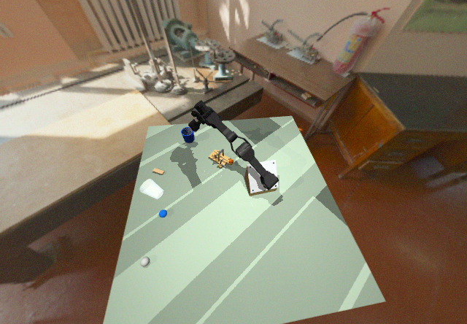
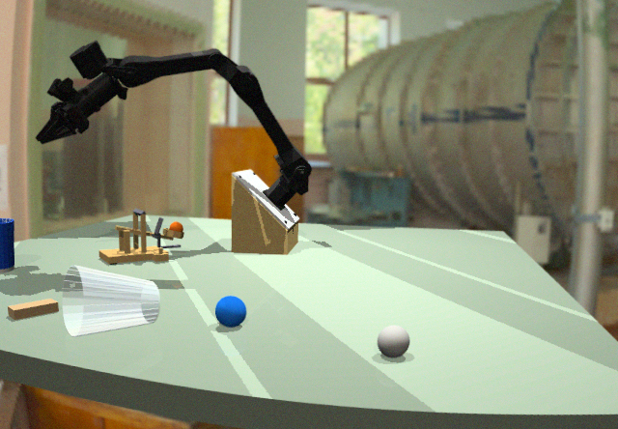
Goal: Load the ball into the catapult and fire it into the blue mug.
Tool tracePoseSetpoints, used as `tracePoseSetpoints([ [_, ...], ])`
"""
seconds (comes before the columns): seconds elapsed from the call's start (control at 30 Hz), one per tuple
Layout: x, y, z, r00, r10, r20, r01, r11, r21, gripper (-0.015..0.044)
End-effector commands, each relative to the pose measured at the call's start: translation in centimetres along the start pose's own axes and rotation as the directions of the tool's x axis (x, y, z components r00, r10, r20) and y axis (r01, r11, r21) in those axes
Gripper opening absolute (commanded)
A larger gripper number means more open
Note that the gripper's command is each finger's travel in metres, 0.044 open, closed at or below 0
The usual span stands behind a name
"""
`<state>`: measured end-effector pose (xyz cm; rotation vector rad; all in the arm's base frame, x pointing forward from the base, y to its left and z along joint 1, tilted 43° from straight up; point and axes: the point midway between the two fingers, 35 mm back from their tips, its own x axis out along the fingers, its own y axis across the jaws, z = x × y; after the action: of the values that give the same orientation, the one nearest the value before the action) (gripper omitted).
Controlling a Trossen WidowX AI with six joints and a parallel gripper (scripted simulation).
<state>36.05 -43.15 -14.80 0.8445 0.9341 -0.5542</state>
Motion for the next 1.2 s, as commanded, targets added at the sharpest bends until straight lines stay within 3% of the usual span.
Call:
tracePoseSetpoints([
  [0.0,-0.1,0.0,0.1,1.0,0.003,0.004,-0.003,1.0,0.005,0.0177],
  [0.23,-0.1,0.0,0.1,1.0,0.003,0.004,-0.003,1.0,0.005,0.0],
  [0.67,0.0,0.2,-0.1,1.0,-0.001,-0.005,0.001,1.0,-0.011,0.0],
  [1.17,-0.8,4.3,-6.3,0.971,-0.105,-0.214,0.018,0.928,-0.373,0.0],
])
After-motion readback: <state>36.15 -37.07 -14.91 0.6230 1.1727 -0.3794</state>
